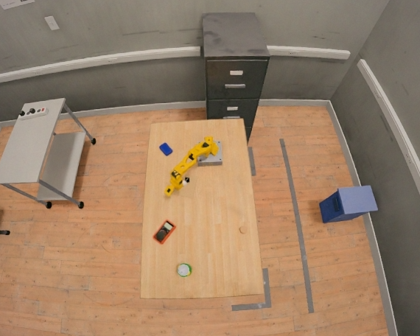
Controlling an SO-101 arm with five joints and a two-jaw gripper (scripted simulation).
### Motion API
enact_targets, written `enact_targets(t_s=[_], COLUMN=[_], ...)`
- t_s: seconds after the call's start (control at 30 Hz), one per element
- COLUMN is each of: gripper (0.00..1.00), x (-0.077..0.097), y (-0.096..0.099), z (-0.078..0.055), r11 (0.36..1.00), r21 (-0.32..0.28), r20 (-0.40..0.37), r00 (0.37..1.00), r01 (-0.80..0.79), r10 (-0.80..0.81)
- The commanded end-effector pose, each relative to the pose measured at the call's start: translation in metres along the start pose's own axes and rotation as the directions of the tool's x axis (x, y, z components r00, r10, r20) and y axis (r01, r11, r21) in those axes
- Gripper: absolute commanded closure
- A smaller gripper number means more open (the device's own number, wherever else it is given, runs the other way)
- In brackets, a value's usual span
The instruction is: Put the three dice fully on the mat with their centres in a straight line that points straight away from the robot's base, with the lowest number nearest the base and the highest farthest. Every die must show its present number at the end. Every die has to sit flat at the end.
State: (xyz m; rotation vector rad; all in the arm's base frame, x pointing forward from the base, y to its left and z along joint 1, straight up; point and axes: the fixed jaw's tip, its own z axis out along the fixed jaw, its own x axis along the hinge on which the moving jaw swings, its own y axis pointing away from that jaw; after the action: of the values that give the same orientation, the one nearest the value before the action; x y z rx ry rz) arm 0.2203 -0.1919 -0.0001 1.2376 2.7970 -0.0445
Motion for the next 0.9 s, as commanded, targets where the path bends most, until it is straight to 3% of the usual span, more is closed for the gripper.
enact_targets(t_s=[0.0, 0.87], gripper=[1.0, 1.0], x=[-0.0011, 0.0017], y=[-0.0021, -0.0024], z=[0.0041, 0.0127], r11=[1.0, 1.0], r21=[-0.001, 0.001], r20=[0.002, -0.016], r00=[1.0, 1.0], r01=[-0.012, -0.013], r10=[0.012, 0.013])
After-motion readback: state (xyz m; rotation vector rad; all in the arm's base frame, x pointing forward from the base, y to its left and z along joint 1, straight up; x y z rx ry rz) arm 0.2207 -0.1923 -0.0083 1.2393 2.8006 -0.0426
